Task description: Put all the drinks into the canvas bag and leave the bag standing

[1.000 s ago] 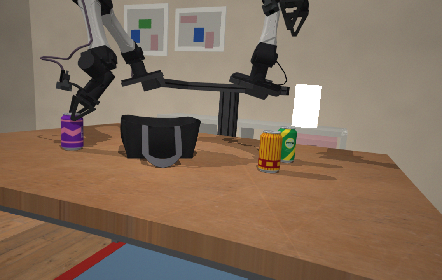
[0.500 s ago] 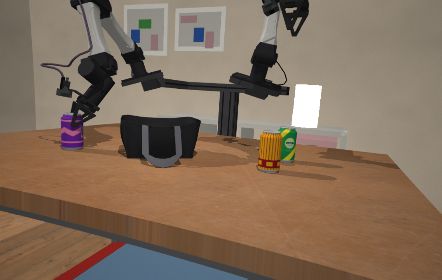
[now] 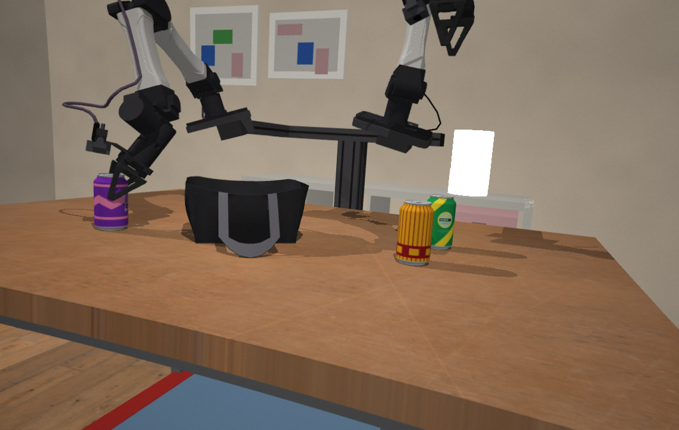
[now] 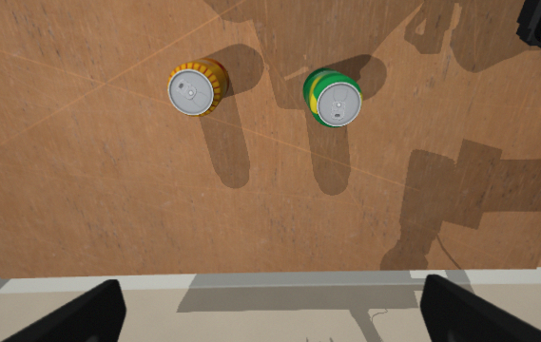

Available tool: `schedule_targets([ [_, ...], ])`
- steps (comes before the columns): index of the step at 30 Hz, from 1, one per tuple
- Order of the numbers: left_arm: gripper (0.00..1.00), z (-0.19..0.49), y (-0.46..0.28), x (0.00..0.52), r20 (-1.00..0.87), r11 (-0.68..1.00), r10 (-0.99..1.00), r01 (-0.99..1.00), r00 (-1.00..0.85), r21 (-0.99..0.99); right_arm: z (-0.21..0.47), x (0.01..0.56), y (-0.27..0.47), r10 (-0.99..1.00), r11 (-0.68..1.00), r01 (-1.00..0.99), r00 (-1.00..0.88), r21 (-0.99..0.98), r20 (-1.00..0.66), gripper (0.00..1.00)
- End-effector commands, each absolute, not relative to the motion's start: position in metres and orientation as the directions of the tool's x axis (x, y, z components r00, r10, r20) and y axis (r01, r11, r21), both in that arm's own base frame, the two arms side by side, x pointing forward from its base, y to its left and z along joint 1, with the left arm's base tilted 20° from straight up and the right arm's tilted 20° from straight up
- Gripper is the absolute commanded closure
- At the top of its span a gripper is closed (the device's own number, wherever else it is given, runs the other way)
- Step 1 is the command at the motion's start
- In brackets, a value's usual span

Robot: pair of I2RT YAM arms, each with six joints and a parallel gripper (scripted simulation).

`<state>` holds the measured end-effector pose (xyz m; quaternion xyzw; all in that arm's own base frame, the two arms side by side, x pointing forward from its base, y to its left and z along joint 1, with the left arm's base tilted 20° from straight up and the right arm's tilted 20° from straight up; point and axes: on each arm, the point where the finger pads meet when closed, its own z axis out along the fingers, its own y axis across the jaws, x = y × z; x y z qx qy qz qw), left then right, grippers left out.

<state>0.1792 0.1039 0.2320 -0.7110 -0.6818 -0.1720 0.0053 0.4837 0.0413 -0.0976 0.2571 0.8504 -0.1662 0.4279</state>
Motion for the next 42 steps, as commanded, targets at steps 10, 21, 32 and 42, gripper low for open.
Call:
schedule_targets([
  [10,0.00,0.241,0.104,0.183,0.265,-0.069,0.964,0.956,-0.010,0.284,-0.096,0.491,0.042,0.300,0.816,0.577,-0.482,-0.041,-0.824,0.28],
  [21,0.00,0.241,0.104,0.183,0.265,-0.069,0.964,0.956,-0.010,0.284,-0.096,0.491,0.042,0.300,0.816,0.577,-0.481,-0.040,-0.824,0.30],
  [32,0.00,0.241,0.104,0.183,0.265,-0.069,0.964,0.956,-0.010,0.284,-0.096,0.491,0.042,0.300,0.816,0.577,-0.482,-0.040,-0.823,0.30],
  [42,0.00,0.241,0.104,0.183,0.265,-0.069,0.964,0.956,-0.010,0.284,-0.078,0.482,0.049,0.288,0.812,0.580,-0.493,-0.063,-0.821,0.30],
])
